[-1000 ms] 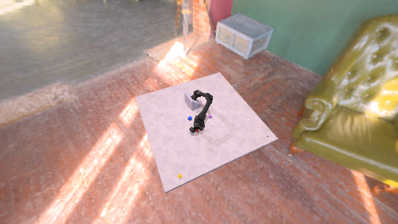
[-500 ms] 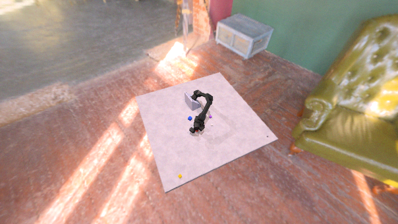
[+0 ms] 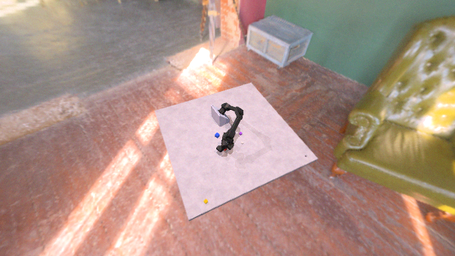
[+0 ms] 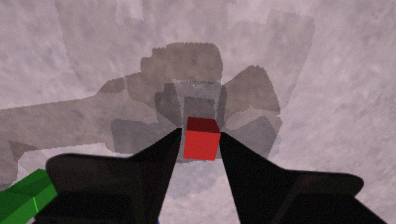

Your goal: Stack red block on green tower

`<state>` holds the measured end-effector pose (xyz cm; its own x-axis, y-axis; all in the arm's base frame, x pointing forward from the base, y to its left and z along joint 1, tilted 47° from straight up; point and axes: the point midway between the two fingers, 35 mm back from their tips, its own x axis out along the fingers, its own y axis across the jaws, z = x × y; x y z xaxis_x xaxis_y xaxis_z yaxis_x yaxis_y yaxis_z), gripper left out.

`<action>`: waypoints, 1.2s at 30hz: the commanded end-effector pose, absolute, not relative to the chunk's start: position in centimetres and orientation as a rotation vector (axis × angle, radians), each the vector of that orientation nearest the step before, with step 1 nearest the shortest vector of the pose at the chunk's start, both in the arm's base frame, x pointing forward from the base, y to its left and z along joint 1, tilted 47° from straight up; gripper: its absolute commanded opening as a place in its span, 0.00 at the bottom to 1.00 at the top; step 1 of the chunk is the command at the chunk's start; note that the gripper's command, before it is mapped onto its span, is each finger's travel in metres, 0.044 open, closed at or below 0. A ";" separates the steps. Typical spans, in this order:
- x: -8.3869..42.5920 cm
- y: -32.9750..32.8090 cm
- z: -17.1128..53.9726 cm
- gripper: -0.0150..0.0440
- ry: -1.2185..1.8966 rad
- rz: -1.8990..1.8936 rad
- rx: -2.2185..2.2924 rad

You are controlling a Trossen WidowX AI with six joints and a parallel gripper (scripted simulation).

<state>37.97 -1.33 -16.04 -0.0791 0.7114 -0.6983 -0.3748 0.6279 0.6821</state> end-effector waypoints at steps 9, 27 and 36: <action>38.0 -1.6 -15.8 0.30 1.380 0.921 0.319; 38.7 -8.4 -9.2 0.25 1.382 0.917 0.316; 38.8 -9.7 -8.1 0.25 1.383 0.913 0.324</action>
<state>38.81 -9.70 -8.10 -0.0752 0.7125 -0.6977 -0.3604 0.6329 0.6852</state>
